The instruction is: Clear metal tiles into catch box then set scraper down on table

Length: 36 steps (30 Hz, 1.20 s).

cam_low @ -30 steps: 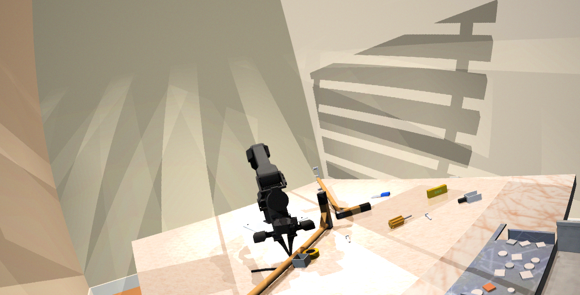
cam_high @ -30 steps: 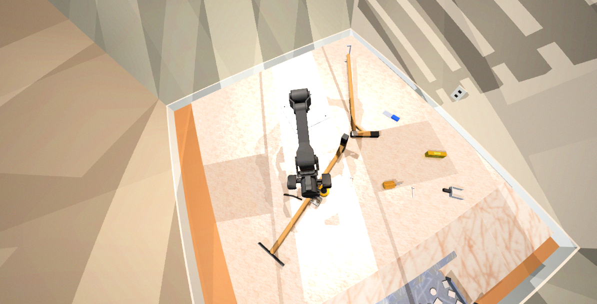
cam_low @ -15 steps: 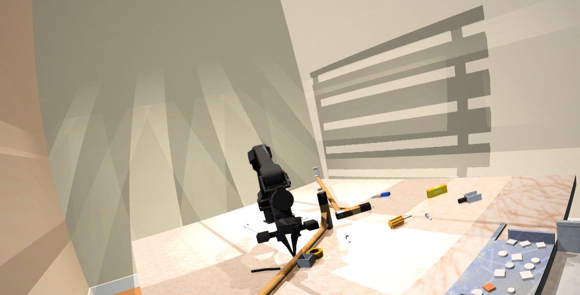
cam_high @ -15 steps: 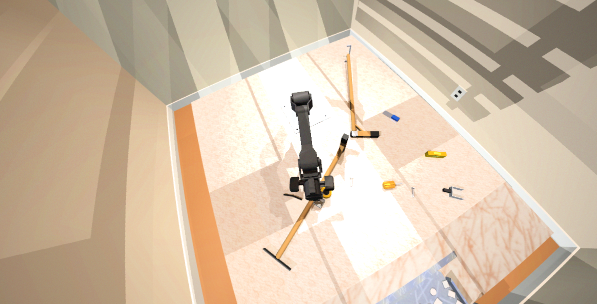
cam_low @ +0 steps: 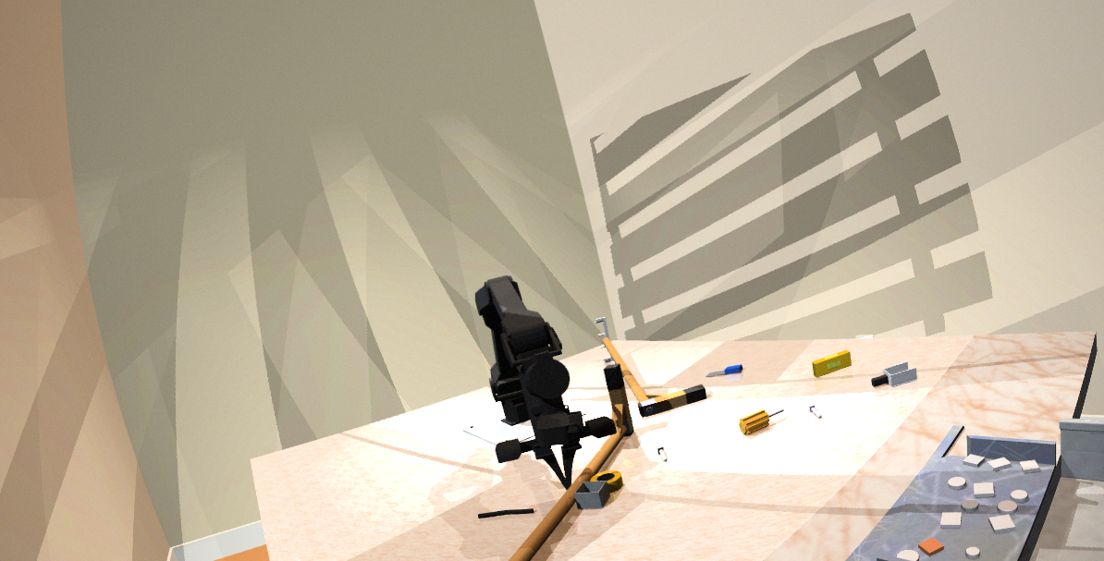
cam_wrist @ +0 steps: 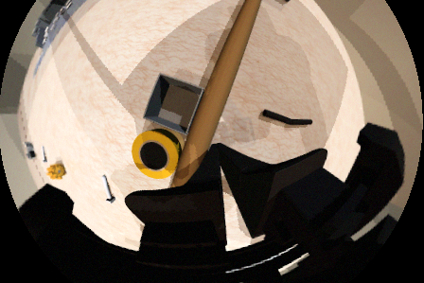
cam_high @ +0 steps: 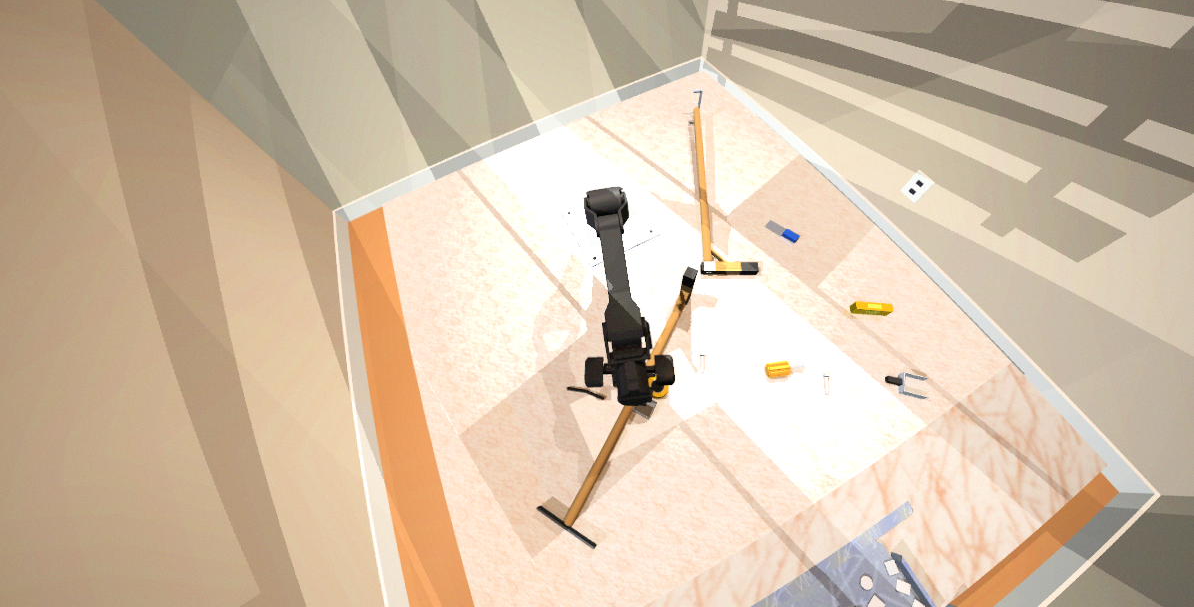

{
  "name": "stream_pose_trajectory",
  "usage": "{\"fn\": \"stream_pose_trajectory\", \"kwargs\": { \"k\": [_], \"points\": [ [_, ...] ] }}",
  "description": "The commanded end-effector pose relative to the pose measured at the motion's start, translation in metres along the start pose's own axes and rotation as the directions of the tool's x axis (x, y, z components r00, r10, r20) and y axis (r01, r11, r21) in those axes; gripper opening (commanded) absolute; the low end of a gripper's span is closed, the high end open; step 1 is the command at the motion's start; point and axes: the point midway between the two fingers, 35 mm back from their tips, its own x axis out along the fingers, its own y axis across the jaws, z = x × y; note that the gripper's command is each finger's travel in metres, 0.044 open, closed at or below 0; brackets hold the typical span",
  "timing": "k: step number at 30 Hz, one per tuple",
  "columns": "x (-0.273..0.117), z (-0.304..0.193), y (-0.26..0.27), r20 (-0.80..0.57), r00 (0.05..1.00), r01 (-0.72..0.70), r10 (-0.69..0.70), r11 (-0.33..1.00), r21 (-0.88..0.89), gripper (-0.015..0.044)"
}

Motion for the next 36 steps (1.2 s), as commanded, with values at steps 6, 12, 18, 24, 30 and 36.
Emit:
{"fn": "stream_pose_trajectory", "kwargs": {
  "k": [6, 12, 18, 24, 30, 36],
  "points": [
    [0.004, 0.005, 0.009, -0.002, 1.000, -0.002, 0.002, 1.000, 0.002, 0.0000],
    [0.005, 0.008, 0.014, -0.002, 1.000, -0.003, 0.003, 1.000, 0.002, 0.0000],
    [0.006, 0.010, 0.020, -0.002, 1.000, -0.003, 0.003, 1.000, 0.002, 0.0000],
    [0.007, 0.013, 0.025, -0.001, 1.000, -0.004, 0.004, 1.000, 0.003, 0.0000],
    [0.007, 0.016, 0.030, -0.001, 1.000, -0.004, 0.004, 1.000, 0.003, 0.0000],
    [0.008, 0.018, 0.035, -0.001, 1.000, -0.005, 0.005, 1.000, 0.003, 0.0000]
  ]
}}
